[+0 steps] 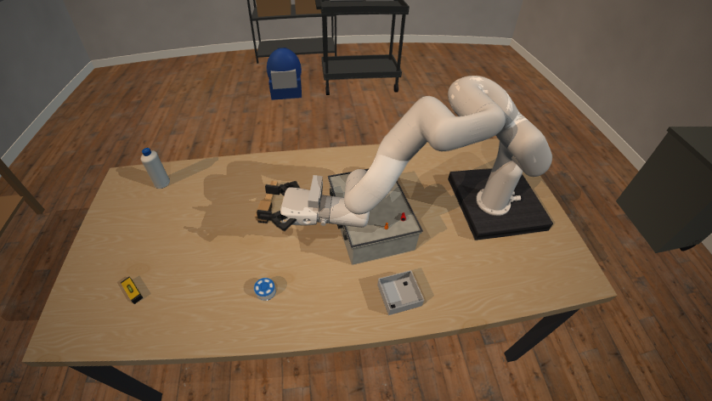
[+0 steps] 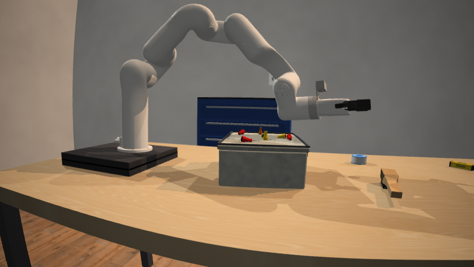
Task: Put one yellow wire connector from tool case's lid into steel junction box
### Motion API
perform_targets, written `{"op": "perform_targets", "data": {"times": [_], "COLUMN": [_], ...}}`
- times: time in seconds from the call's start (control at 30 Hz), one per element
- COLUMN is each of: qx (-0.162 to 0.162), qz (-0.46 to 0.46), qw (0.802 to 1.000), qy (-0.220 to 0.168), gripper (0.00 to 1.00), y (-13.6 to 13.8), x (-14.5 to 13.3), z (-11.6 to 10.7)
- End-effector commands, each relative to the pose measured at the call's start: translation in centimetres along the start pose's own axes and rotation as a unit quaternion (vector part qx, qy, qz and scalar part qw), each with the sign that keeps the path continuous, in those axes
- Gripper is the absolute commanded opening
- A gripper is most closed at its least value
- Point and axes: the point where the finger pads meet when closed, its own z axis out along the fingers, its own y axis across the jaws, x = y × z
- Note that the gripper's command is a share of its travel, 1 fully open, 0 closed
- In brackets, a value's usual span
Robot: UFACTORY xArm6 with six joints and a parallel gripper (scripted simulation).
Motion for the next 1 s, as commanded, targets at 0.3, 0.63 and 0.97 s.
{"op": "perform_targets", "data": {"times": [0.3, 0.63, 0.97], "qx": [0.000, 0.000, 0.003], "qz": [0.001, 0.001, 0.002], "qw": [1.000, 1.000, 1.000], "qy": [0.003, 0.002, -0.004], "gripper": [1.00, 1.00, 1.00], "y": [-0.02, -0.02, -0.07], "x": [0.32, 0.32, 0.27], "z": [0.11, 0.11, 0.08]}}
